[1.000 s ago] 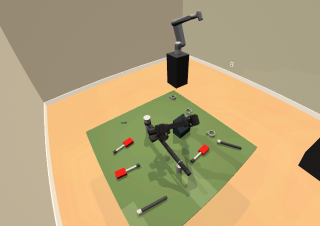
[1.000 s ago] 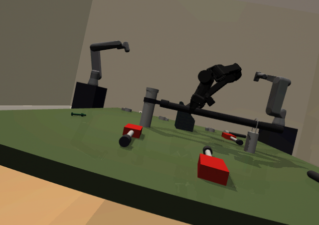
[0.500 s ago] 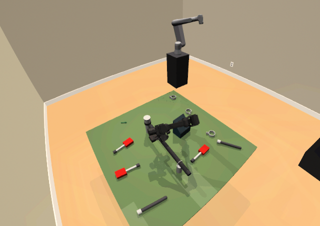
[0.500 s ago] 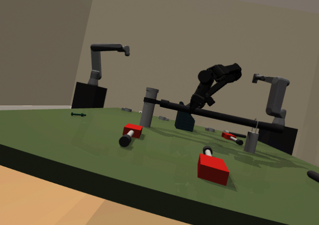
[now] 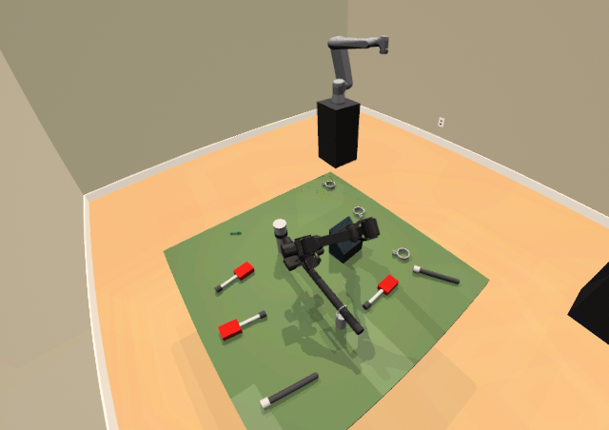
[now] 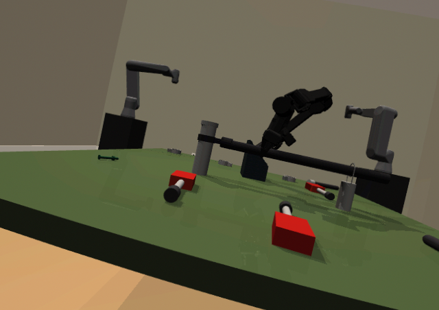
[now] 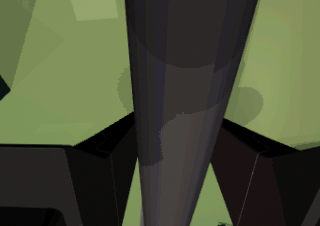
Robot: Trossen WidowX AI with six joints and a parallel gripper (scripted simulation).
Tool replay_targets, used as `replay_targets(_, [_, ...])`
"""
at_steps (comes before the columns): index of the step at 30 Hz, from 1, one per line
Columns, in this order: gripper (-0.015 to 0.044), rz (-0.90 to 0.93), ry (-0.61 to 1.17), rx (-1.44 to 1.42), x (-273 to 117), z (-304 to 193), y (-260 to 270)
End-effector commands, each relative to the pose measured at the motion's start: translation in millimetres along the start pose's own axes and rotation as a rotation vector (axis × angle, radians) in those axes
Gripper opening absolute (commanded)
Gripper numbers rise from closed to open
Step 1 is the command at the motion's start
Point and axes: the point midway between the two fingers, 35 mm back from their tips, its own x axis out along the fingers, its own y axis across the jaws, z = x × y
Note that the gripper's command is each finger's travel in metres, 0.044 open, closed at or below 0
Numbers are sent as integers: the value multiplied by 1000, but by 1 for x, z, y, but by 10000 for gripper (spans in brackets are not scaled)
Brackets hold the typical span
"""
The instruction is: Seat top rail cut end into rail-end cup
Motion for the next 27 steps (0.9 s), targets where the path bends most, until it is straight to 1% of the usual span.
replay_targets(1, [0, 0, 10, 4, -1, -5, 1])
replay_targets(27, [0, 1, 11, 6, -1, -8, 2])
